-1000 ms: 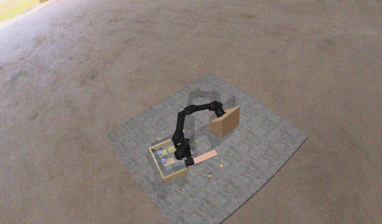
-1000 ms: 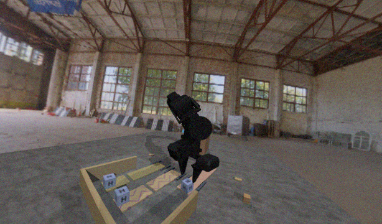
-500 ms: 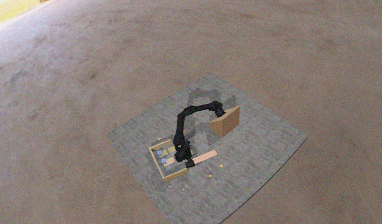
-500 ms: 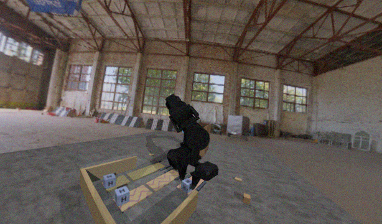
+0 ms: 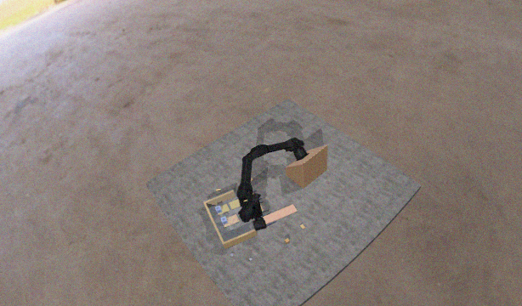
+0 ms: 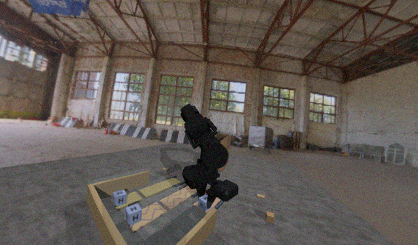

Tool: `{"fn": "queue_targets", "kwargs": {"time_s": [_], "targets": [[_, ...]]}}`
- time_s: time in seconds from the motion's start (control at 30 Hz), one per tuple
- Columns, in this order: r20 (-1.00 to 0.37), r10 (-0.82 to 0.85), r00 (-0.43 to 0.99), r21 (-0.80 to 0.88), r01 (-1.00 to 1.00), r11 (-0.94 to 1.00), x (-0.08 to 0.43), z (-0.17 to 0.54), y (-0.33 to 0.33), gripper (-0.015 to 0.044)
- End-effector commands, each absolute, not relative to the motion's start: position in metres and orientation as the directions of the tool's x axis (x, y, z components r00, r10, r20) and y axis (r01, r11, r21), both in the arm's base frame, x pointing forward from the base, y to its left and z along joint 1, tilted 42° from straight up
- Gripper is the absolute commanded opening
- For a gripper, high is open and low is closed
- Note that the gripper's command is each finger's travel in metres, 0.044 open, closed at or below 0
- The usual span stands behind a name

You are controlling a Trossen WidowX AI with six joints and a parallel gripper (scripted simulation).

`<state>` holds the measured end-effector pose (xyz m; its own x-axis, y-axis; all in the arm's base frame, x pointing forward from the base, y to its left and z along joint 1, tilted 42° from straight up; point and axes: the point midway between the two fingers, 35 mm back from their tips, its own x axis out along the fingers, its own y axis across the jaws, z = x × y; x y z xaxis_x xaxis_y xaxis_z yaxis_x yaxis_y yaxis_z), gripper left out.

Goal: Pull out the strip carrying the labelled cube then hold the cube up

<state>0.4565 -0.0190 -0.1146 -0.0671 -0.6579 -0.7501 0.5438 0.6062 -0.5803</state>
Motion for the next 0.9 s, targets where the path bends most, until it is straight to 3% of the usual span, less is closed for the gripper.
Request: {"fn": "queue_targets", "kwargs": {"time_s": [0.0, 0.07, 0.23, 0.87], "targets": [[-0.75, -0.658, -0.067, -0.58, 0.544, 0.606, 0.457, -0.114, -0.019, 0.0125], [-0.75, -0.658, -0.067, -0.58, 0.544, 0.606, 0.457, -0.114, -0.019, 0.0111], [-0.762, -0.646, -0.046, -0.561, 0.545, 0.622, 0.459, -0.113, -0.011, 0.0], [-0.751, -0.657, -0.066, -0.582, 0.537, 0.611, 0.407, -0.08, 0.005, 0.0]]}}
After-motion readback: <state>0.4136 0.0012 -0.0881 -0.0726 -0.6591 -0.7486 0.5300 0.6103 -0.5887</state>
